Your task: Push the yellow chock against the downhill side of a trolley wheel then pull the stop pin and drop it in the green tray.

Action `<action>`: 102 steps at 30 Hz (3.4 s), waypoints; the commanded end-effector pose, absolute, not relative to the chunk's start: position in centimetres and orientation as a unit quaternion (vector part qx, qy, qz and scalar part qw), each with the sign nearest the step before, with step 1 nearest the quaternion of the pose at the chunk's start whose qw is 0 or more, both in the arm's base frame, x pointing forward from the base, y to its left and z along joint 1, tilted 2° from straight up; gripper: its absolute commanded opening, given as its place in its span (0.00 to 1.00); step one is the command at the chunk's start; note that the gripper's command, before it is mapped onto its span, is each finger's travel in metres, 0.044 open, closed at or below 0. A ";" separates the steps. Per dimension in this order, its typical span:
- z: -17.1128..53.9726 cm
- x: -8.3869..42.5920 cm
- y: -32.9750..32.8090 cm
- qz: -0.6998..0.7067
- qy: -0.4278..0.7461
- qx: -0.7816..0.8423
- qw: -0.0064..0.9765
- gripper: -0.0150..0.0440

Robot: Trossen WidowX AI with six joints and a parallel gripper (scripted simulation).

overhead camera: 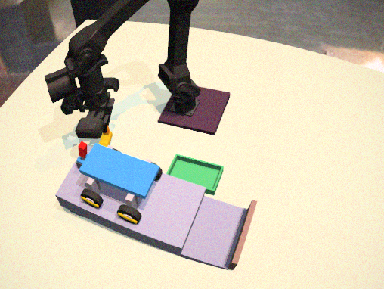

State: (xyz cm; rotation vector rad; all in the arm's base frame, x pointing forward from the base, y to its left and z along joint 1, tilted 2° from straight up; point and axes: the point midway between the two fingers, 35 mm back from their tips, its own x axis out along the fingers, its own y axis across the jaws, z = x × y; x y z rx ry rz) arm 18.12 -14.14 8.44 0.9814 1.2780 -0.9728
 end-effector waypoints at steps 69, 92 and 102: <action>21.2 17.7 -13.8 -0.185 0.661 0.175 0.705 0.25; 21.2 17.7 -13.8 0.027 0.686 -0.050 0.725 0.25; 21.2 17.7 -13.8 0.134 0.674 -0.163 0.708 0.25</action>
